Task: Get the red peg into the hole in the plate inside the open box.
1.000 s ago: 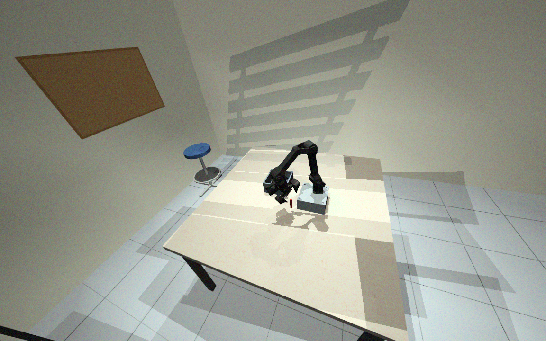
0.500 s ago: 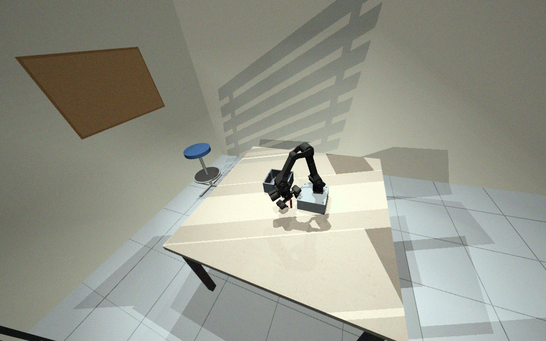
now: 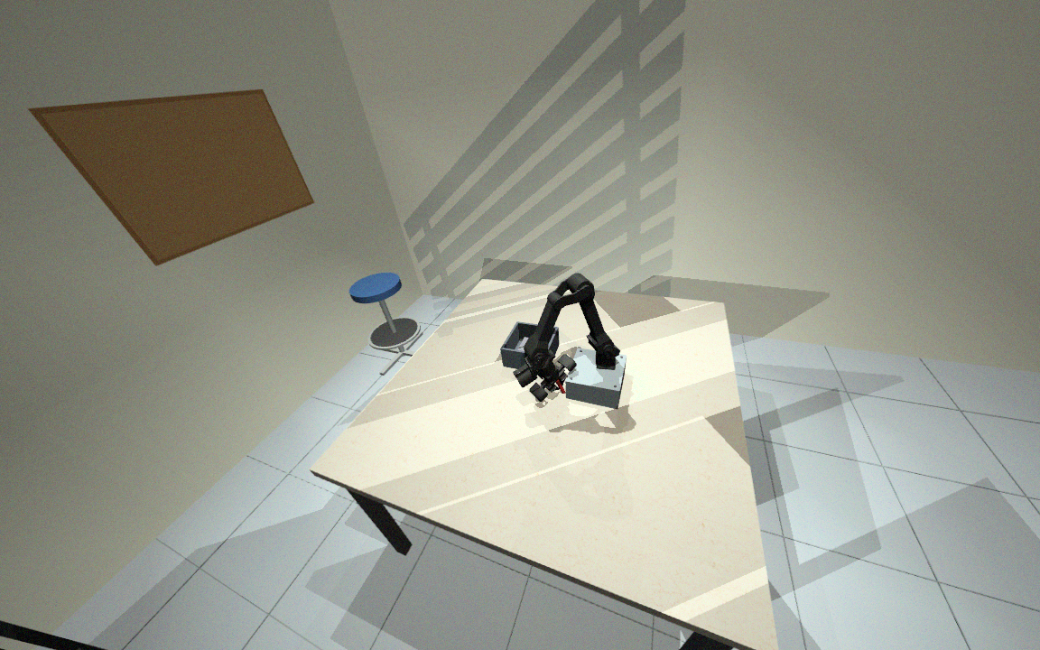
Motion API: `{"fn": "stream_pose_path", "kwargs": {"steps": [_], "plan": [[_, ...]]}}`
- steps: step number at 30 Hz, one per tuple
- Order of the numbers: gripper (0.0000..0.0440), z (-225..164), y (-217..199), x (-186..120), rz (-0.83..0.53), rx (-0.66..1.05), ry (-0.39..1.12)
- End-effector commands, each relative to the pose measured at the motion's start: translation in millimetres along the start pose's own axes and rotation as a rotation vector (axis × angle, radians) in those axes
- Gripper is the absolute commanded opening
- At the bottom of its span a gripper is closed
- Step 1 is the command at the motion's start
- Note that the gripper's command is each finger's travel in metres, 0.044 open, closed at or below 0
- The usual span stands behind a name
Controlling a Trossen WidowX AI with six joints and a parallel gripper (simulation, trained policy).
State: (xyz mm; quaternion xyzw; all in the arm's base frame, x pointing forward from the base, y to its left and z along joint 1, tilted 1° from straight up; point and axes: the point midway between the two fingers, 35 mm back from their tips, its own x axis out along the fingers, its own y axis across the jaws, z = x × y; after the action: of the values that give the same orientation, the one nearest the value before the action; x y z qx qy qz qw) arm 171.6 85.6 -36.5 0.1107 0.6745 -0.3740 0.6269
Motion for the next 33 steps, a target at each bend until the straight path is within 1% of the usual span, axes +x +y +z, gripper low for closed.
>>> {"fn": "stream_pose_path", "kwargs": {"steps": [1, 10, 22, 33], "plan": [[0.0, -10.0, -7.1, 8.7, -0.052, -0.023, 0.031], [0.0, 11.9, -13.5, -18.0, -0.063, -0.016, -0.051], [0.0, 36.7, -29.7, -64.7, -0.066, -0.002, -0.117], [0.0, 70.9, -41.3, -102.4, -0.036, 0.096, -0.16]]}}
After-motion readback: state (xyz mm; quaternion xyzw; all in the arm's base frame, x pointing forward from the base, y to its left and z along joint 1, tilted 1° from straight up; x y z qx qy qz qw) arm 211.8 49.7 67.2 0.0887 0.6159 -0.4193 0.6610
